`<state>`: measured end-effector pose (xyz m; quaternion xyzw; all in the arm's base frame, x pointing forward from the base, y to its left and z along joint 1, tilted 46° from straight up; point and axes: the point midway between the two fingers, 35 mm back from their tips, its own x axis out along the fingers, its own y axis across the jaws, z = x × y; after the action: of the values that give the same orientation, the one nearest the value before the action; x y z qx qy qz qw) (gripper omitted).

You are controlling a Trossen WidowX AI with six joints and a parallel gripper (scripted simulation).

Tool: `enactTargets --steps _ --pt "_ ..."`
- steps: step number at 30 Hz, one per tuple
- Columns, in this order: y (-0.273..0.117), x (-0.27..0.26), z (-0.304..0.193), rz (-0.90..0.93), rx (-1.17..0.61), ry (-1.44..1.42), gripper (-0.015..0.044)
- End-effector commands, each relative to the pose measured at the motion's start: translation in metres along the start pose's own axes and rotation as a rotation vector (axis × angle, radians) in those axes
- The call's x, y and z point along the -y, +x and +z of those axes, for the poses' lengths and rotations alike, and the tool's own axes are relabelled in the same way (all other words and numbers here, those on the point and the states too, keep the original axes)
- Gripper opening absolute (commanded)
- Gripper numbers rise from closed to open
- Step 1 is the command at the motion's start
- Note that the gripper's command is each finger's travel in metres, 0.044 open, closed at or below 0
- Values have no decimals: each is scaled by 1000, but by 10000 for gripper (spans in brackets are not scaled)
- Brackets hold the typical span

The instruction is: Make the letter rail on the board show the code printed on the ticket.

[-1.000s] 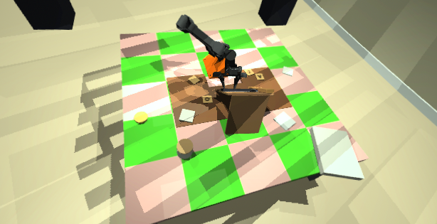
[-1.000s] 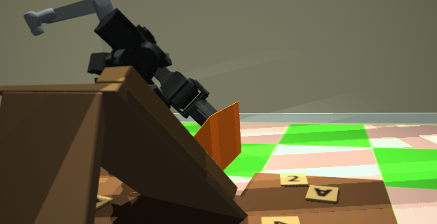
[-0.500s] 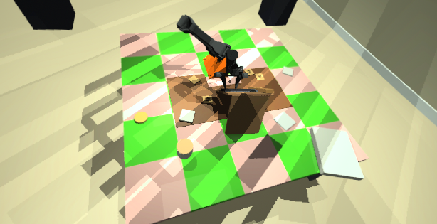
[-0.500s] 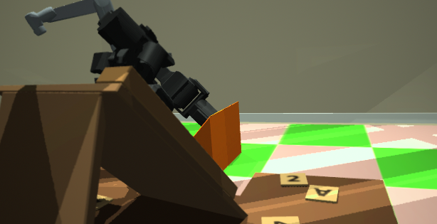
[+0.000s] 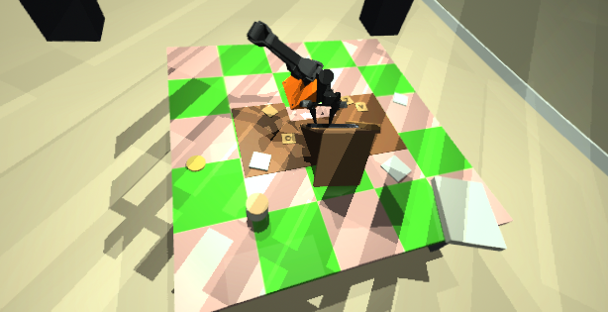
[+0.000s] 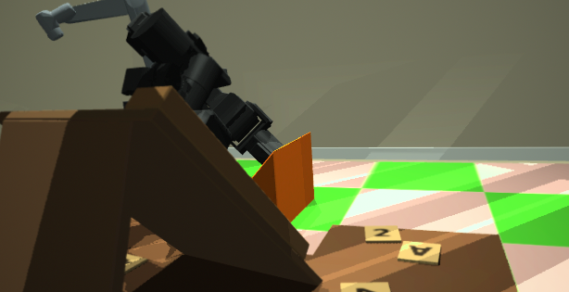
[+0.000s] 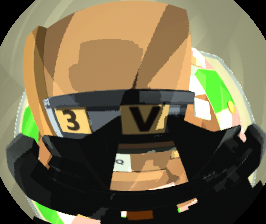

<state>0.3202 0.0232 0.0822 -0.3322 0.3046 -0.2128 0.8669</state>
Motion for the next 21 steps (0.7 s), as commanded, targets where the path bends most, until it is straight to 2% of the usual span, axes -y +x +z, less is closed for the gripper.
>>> enactTargets --steps 1,21 --pt "1 -3 -1 -2 -3 0 0" --pt "1 -14 -1 -2 -3 1 0"
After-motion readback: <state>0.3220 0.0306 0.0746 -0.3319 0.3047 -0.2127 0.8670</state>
